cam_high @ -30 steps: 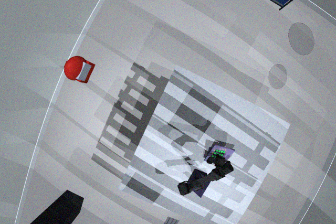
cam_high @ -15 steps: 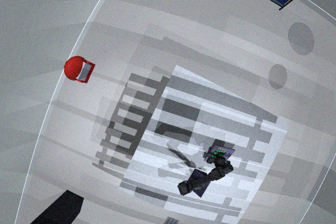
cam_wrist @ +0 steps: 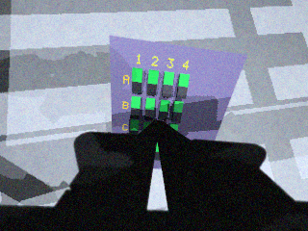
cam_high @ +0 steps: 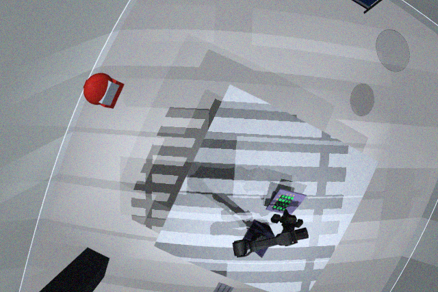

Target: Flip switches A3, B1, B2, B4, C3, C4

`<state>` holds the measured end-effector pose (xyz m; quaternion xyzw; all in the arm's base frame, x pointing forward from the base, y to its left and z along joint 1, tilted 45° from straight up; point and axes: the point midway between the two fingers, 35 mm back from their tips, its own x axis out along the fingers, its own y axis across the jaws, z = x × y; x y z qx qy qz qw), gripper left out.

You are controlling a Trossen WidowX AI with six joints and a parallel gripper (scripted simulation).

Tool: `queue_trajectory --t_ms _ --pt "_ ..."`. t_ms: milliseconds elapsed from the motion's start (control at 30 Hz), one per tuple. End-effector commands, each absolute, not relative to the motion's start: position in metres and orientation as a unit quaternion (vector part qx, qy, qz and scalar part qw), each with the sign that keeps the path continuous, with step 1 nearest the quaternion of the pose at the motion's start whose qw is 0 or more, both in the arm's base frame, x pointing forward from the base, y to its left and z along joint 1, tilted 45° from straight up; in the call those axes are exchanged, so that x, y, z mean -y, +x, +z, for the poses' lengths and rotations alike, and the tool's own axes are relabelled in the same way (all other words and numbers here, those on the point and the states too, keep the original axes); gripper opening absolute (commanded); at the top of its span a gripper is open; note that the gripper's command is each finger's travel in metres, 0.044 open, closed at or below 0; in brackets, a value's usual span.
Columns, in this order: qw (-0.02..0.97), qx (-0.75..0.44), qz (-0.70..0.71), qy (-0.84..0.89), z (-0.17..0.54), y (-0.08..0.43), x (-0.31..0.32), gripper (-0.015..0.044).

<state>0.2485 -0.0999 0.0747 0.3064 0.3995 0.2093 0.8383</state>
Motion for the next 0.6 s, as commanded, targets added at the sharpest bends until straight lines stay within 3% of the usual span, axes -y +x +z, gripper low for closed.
queue_trajectory --t_ms 0,567 --pt "0.837 -0.401 0.207 0.311 0.05 0.241 0.117 0.0" --pt "0.842 -0.388 0.204 0.314 0.019 0.264 0.094 0.0"
